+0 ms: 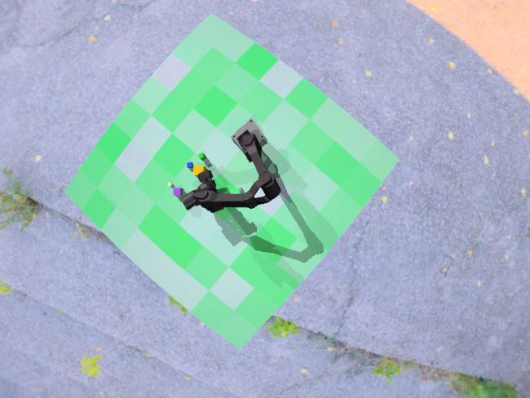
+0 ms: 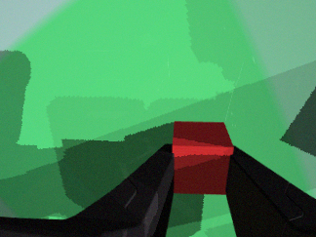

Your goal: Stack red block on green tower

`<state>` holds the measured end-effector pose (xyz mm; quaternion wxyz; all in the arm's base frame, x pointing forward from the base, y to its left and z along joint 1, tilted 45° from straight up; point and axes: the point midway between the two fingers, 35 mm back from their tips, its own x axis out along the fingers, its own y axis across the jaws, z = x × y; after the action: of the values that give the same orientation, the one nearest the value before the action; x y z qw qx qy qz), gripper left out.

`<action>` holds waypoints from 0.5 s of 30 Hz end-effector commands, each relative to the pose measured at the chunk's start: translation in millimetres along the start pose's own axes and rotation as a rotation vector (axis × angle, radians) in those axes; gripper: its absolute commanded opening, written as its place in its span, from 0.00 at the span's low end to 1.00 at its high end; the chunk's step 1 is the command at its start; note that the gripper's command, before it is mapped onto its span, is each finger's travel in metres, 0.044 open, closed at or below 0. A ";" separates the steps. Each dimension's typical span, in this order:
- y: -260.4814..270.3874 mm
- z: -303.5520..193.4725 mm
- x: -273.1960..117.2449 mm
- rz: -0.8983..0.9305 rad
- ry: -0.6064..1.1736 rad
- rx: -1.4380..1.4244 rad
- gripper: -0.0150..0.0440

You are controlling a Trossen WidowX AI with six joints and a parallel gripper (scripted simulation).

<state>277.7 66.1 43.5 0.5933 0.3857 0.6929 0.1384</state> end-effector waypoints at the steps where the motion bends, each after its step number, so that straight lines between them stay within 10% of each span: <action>1: 0.1 0.1 -2.2 0.003 0.003 0.000 0.25; 15: -0.5 1.0 -66.3 0.001 0.002 0.001 0.25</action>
<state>276.8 27.7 80.9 0.5865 0.3903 0.6962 0.1380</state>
